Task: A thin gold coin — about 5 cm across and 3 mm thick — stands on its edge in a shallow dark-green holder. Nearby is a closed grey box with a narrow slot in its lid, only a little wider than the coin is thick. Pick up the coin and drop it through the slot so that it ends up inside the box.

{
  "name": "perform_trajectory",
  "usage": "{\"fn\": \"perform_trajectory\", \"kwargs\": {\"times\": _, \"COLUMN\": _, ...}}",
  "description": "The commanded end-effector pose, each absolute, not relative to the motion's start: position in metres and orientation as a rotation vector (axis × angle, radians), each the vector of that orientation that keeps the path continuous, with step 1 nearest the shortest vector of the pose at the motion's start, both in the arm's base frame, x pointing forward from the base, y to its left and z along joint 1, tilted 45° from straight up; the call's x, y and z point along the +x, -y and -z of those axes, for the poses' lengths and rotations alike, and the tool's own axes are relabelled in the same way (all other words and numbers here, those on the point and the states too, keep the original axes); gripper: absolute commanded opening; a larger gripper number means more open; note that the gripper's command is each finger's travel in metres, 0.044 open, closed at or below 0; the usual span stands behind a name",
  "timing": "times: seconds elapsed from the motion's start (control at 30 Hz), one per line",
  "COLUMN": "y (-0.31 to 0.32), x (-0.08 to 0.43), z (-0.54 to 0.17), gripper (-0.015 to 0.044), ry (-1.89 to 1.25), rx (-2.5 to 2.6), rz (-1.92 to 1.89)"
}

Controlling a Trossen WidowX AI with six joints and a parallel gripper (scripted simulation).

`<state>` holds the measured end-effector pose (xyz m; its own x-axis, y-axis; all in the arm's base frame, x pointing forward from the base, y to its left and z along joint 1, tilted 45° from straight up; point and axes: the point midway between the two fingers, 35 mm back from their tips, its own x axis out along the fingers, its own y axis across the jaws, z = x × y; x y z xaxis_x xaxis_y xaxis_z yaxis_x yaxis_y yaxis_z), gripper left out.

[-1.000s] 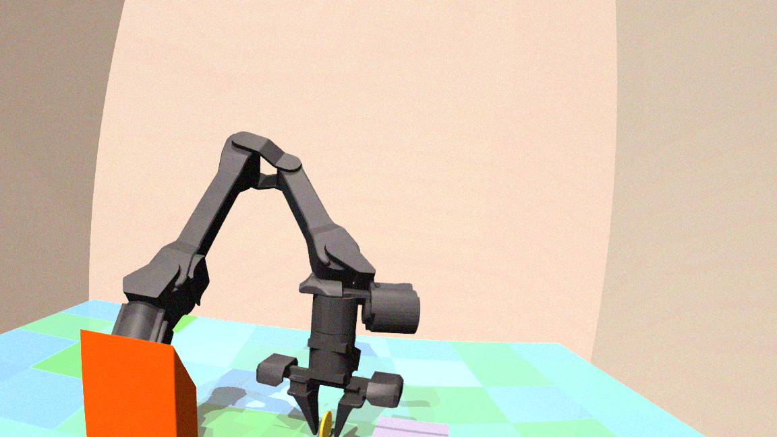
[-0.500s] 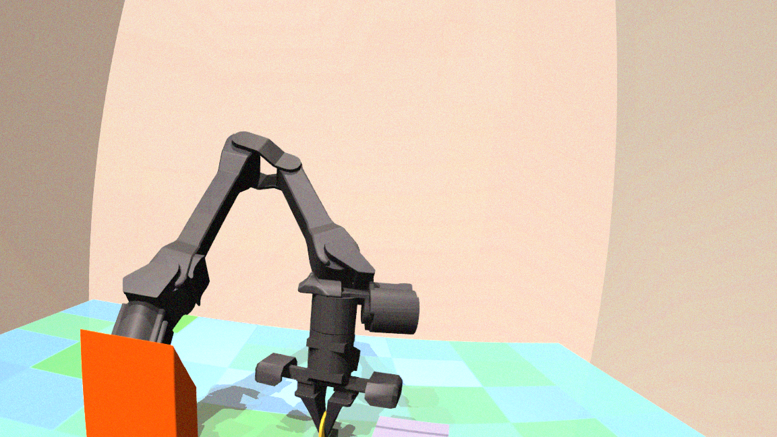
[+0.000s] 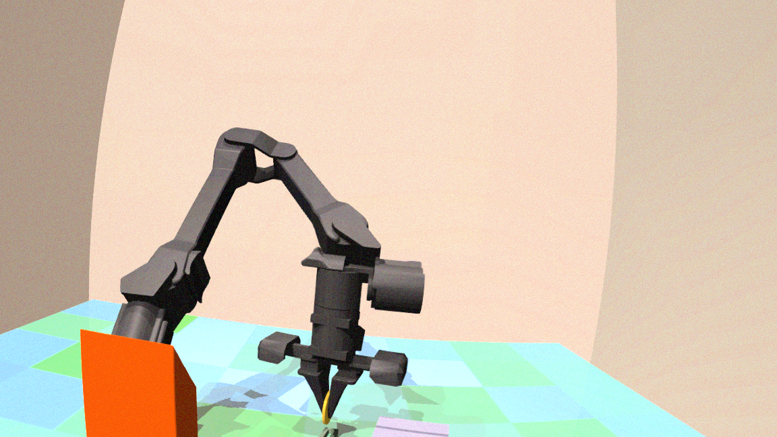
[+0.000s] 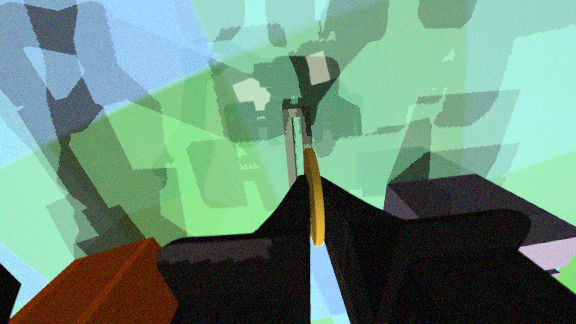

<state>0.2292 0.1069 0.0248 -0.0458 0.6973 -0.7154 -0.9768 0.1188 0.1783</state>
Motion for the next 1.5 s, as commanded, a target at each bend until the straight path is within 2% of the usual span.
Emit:
{"fn": "perform_trajectory", "kwargs": {"times": 0.0, "y": -0.1, "x": 0.233, "z": -0.032, "gripper": 0.0, "ry": -0.786, "rx": -0.464, "rz": -1.426}}
{"fn": "perform_trajectory", "kwargs": {"times": 0.77, "y": -0.065, "x": 0.23, "z": -0.071, "gripper": 0.0, "ry": -0.785, "rx": -0.454, "rz": -1.427}}
{"fn": "perform_trajectory", "kwargs": {"times": 1.47, "y": -0.064, "x": 0.225, "z": -0.07, "gripper": 0.0, "ry": -1.213, "rx": 0.087, "rz": -1.059}}
